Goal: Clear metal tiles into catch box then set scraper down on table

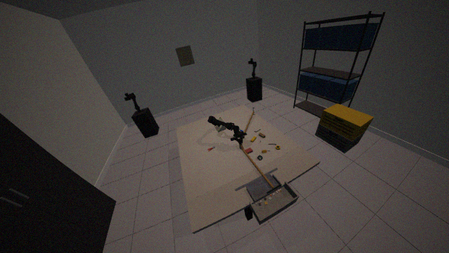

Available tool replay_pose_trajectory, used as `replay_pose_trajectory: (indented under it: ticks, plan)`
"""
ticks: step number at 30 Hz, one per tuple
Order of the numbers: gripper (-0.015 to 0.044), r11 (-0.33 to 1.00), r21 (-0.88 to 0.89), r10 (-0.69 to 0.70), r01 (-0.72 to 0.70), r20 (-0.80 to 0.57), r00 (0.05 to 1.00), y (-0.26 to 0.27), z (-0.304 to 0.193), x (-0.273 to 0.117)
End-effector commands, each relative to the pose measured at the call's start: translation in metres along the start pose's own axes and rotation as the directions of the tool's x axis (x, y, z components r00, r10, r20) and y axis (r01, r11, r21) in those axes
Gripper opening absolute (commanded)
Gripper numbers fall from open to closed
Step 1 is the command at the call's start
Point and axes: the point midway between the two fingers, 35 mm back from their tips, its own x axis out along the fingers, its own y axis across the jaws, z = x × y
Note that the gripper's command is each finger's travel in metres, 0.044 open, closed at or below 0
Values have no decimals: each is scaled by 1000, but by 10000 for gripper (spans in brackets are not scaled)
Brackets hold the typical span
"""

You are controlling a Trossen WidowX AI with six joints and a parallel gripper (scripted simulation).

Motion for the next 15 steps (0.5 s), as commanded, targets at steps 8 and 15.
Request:
replay_pose_trajectory:
  ticks: [8, 15]
  plan:
    - [0, 1000, 1, 2, -2, 5, 1000, 1, -2, -5]
    - [0, 1000, 1, 4, -4, 4, 1000, 3, -9, -13]
